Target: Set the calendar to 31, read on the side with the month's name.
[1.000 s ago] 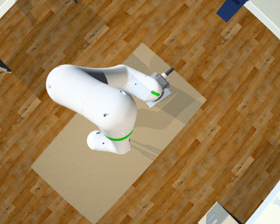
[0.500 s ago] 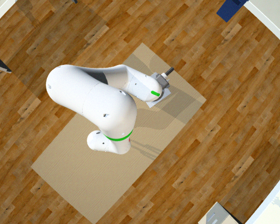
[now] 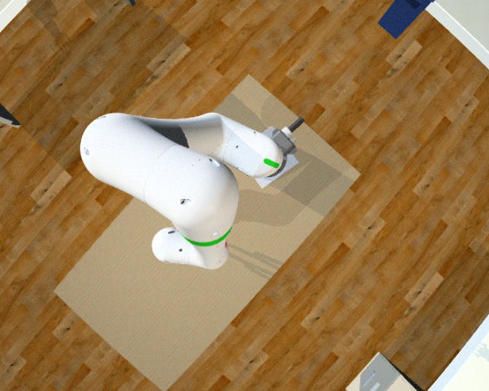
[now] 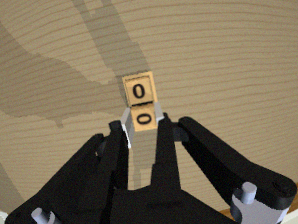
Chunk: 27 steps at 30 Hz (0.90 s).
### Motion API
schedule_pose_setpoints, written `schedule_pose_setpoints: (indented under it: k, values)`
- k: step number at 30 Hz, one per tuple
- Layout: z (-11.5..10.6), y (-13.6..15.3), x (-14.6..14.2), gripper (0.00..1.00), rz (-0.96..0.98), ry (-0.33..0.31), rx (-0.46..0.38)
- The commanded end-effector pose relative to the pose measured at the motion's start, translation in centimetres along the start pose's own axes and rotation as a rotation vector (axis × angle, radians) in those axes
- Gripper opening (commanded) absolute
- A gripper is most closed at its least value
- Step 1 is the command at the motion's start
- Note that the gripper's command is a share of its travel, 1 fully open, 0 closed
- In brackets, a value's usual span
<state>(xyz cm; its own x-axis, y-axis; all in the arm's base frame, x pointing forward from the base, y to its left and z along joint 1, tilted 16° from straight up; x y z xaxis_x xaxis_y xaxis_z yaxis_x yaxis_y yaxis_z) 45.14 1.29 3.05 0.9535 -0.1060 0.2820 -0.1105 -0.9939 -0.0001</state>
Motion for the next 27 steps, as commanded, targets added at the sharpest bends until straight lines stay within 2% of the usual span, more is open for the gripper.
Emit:
schedule_pose_setpoints:
  k: [1, 27]
  values:
    - [0.04, 0.00, 0.01, 0.17, 0.000, 0.000, 0.000]
    - [0.91, 0.00, 0.01, 0.17, 0.000, 0.000, 0.000]
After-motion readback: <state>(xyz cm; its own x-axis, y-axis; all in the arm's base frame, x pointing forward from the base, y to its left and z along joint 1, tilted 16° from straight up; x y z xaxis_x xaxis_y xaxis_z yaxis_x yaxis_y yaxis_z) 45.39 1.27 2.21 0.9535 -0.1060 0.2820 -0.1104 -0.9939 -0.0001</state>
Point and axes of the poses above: the point where the finger pads meet when closed, its own z axis out along the fingers, its own x axis across the jaws, y = z × x, the point moved 10 cm from there along -z, back along the fingers, and after that the axes turned 15 degrees about z, right-handed, at the moved point
